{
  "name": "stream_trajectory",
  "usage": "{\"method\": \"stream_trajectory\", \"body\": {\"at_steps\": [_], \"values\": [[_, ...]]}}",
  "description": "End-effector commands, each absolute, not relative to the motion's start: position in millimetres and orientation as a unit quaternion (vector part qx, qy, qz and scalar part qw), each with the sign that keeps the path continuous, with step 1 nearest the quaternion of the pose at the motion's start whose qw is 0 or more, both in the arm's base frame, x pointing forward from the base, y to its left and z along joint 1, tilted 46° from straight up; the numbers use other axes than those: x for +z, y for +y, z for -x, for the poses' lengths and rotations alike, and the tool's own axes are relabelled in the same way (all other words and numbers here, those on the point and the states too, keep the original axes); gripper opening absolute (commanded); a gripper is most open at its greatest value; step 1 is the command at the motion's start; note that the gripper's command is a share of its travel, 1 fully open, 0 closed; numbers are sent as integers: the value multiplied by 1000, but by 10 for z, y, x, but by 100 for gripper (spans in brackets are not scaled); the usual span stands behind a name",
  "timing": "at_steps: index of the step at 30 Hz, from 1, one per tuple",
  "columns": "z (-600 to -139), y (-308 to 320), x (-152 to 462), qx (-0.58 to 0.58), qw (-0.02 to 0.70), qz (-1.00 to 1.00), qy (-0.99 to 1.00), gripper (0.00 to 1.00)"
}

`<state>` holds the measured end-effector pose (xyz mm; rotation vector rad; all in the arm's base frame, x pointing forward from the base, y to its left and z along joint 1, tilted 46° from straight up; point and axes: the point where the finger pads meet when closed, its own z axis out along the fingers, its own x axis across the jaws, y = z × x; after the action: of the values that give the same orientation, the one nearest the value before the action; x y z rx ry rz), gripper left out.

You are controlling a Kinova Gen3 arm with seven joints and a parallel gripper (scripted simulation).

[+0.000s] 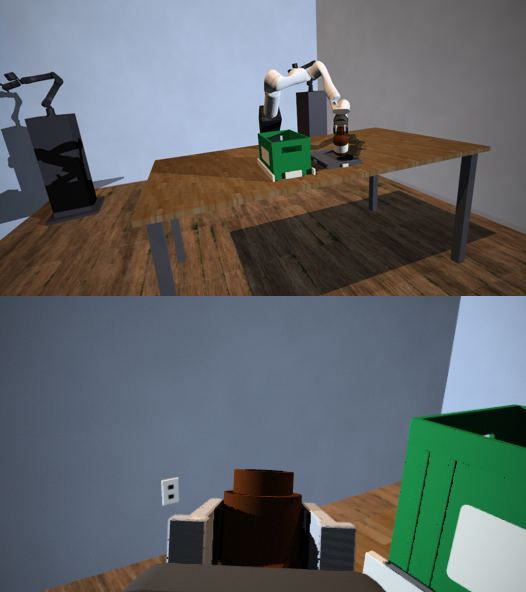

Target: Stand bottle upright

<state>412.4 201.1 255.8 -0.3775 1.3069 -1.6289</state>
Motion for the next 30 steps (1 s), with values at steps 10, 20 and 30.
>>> {"method": "stream_trajectory", "body": {"at_steps": [10,20,30], "values": [[-4217,1986,2475,-671,487,155,537,0],[-4262,1977,2431,-671,487,155,537,0],[-4290,1971,2404,-671,487,155,537,0]]}}
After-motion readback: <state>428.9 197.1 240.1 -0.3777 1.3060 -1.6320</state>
